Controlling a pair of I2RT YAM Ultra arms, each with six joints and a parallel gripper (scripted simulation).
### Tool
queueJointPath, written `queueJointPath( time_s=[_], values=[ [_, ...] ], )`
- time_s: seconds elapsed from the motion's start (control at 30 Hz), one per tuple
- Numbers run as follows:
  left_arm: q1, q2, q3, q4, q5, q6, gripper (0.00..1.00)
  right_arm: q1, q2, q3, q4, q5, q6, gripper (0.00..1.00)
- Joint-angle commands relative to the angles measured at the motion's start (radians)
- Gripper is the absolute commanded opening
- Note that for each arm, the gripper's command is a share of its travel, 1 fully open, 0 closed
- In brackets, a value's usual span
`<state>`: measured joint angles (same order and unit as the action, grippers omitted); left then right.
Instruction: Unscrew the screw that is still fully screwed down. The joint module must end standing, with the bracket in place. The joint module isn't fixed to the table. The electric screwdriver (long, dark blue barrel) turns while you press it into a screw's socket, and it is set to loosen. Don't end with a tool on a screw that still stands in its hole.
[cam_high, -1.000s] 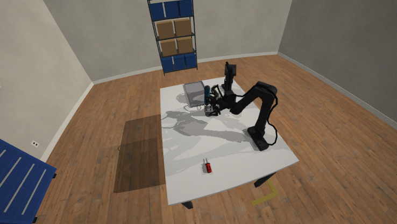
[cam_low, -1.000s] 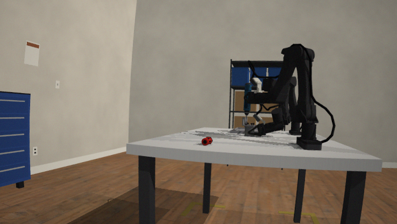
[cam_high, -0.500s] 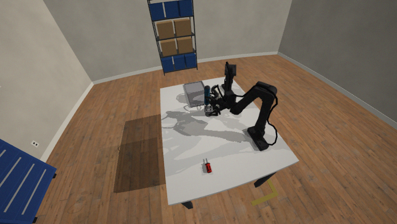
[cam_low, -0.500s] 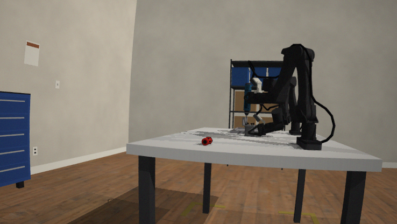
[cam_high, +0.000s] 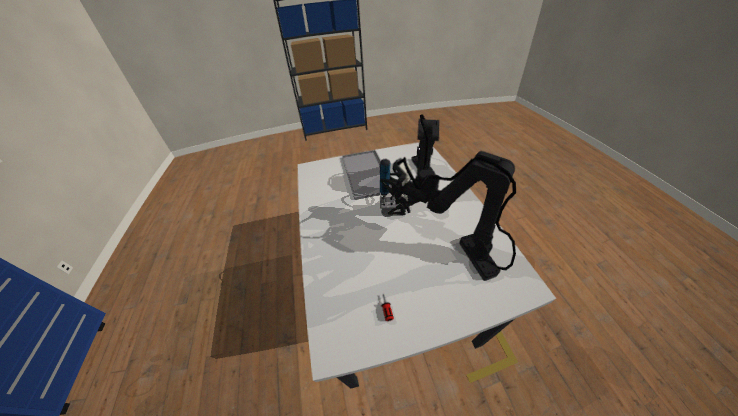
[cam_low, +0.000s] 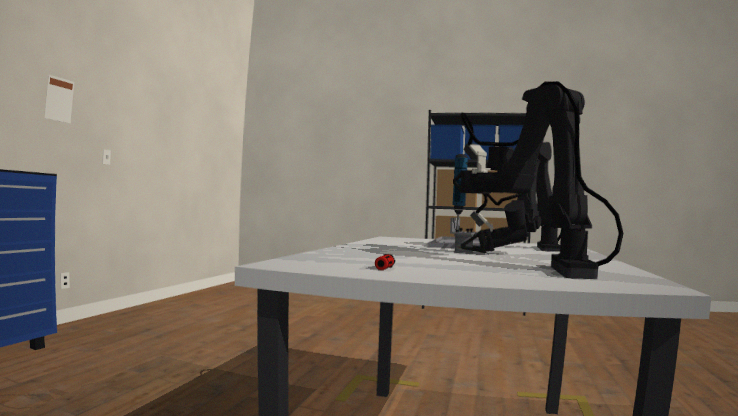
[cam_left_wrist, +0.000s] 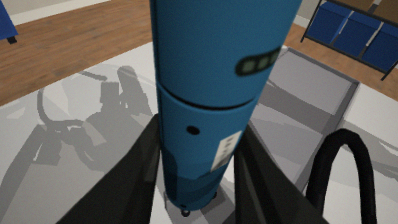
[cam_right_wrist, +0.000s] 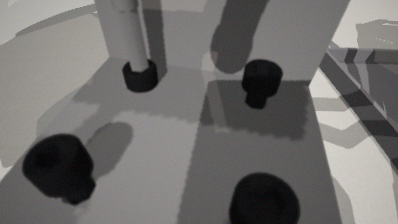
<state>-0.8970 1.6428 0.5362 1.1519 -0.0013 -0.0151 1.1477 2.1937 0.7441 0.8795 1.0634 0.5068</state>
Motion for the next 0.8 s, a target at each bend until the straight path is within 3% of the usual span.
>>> queueJointPath(
  time_s=[0.0, 0.77],
  values=[
    [0.01, -0.004, -0.015, 0.051, 0.009, -0.002, 0.42, 0.0, -0.008, 0.002, 0.001, 0.005, 0.001, 0.59],
    [0.01, -0.007, -0.007, 0.058, 0.009, -0.002, 0.42, 0.0, -0.008, 0.002, 0.001, 0.005, 0.001, 0.59]
  ],
)
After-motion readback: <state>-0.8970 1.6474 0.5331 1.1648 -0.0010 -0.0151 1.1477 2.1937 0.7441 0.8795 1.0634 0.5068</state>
